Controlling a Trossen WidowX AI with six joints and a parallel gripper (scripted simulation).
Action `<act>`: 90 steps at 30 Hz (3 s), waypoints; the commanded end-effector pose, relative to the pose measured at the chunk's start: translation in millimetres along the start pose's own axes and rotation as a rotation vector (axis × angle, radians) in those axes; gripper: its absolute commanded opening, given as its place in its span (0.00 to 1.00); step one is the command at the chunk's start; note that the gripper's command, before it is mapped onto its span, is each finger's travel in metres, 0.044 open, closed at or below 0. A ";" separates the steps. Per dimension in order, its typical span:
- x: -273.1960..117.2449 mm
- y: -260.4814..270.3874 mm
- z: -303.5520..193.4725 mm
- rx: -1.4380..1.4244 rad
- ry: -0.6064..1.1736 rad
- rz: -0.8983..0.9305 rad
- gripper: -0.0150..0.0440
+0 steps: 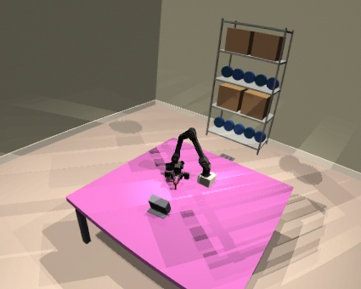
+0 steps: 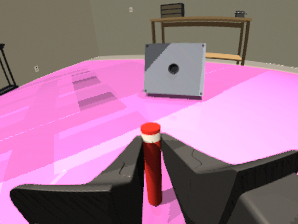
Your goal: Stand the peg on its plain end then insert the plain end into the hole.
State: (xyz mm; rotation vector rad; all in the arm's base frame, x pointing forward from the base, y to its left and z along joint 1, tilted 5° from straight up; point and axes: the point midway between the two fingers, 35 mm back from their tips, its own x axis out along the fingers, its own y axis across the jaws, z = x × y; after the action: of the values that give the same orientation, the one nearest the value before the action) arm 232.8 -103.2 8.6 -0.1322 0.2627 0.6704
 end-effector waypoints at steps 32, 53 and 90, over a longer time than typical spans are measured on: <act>-6.6 1.1 -4.6 0.016 -0.032 -0.017 0.34; -10.0 1.8 -6.3 0.027 -0.054 -0.031 0.34; -13.2 1.9 -6.2 0.041 -0.085 -0.056 0.47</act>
State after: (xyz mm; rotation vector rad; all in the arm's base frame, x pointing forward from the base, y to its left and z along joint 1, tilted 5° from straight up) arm 220.4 -110.8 6.2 -0.0707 0.1891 0.6131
